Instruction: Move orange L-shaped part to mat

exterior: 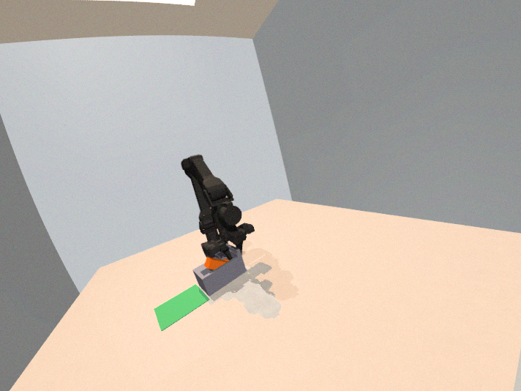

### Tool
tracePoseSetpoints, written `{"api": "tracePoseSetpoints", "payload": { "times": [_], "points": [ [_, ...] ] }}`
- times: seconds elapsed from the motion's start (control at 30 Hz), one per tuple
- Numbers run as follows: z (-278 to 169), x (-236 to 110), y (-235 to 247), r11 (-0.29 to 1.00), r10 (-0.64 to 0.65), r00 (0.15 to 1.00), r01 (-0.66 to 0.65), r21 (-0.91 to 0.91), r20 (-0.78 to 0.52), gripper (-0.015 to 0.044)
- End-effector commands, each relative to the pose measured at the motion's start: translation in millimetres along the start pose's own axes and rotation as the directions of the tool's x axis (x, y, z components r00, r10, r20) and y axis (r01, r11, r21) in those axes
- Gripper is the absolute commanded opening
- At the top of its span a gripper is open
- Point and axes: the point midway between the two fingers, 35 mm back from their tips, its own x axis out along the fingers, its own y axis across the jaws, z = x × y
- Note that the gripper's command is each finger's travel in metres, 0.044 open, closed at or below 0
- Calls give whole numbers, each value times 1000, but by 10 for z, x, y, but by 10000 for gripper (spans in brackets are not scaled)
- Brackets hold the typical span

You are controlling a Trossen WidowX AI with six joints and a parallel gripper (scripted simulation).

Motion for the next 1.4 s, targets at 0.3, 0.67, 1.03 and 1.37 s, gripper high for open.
{"api": "tracePoseSetpoints", "payload": {
  "times": [0.3, 0.67, 1.03, 1.37],
  "points": [
    [54, -401, 16, 1000, -11, 1000, 11, 9, 7, 180],
    [5, -1061, -54, 1000, -11, 1000, 11, 9, 6, 180],
    [34, -1030, -49, 1000, -11, 1000, 10, 15, 14, 180],
    [34, -1030, -49, 1000, -11, 1000, 10, 15, 14, 180]
  ]
}}
